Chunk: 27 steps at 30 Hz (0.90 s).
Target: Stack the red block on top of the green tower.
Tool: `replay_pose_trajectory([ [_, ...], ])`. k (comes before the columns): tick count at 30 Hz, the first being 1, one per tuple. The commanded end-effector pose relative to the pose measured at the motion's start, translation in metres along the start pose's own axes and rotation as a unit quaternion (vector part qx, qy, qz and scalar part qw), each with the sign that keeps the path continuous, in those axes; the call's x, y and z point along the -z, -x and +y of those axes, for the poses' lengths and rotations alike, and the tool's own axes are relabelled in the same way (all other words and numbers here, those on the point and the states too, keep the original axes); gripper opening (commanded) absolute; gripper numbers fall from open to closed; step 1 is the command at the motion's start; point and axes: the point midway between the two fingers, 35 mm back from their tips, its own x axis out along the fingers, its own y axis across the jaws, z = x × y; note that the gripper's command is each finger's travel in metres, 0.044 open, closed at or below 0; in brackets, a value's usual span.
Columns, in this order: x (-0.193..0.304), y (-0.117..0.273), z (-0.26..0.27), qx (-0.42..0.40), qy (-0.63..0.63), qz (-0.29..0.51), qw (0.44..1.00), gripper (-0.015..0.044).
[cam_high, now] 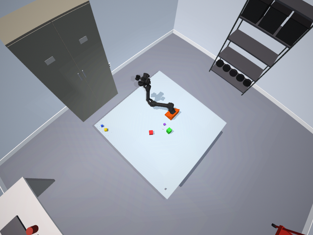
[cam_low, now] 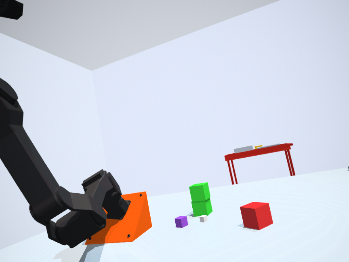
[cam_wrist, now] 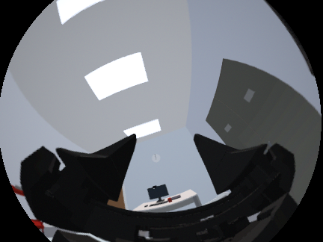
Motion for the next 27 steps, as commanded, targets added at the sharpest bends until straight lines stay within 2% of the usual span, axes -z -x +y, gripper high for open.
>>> replay_pose_trajectory([
  [1,-0.001,0.0,0.001,-0.001,0.0,0.0,1.0,0.0426],
  [2,-0.003,-0.001,0.004,-0.003,0.0,-0.001,1.0,0.044],
  [11,-0.046,-0.016,0.069,-0.064,-0.005,0.005,0.998,0.044],
  [16,-0.061,-0.03,0.125,-0.113,0.001,0.036,0.993,0.044],
  [21,-0.057,-0.044,0.182,-0.157,0.004,0.087,0.984,0.044],
  [27,-0.029,-0.057,0.244,-0.192,0.002,0.171,0.966,0.044],
])
